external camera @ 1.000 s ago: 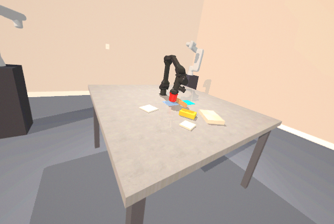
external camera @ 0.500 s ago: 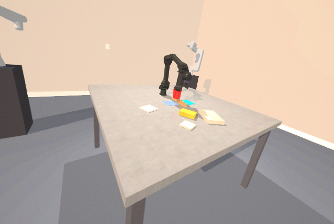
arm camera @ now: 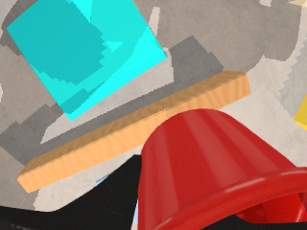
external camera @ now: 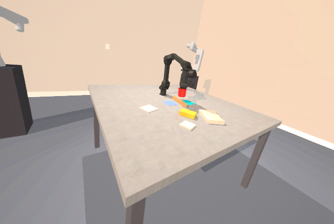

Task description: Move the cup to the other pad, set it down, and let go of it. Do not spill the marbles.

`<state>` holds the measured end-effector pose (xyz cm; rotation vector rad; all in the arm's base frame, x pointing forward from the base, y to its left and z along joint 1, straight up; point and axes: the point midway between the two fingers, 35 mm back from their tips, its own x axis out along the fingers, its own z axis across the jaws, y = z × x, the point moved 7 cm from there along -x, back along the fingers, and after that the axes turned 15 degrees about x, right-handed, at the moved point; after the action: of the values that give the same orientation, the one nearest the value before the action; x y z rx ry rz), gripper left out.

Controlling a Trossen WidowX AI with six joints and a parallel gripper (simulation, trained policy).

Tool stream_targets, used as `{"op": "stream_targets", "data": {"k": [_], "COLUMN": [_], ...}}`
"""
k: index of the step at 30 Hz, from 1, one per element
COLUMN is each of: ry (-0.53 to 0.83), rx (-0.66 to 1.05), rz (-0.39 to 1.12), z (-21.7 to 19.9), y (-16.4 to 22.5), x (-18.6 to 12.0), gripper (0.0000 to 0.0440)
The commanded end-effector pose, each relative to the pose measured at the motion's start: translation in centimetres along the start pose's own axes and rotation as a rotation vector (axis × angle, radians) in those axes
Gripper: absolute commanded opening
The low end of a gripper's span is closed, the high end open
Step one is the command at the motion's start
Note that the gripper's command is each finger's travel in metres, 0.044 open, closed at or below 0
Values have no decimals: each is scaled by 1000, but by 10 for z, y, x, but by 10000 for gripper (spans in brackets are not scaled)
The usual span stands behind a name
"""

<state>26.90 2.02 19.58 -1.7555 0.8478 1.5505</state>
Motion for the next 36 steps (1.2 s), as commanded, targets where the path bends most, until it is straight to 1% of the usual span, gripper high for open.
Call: {"op": "stream_targets", "data": {"k": [1,19,28,36], "ry": [9,13,12,14], "rx": [-23,-119,-151,-153], "rz": [-35,-85,-95,-90], "z": [9,56,81,95], "y": [-11,-39,-46,-43], "x": [-5,5,20,38], "gripper": [0,0,0,0]}}
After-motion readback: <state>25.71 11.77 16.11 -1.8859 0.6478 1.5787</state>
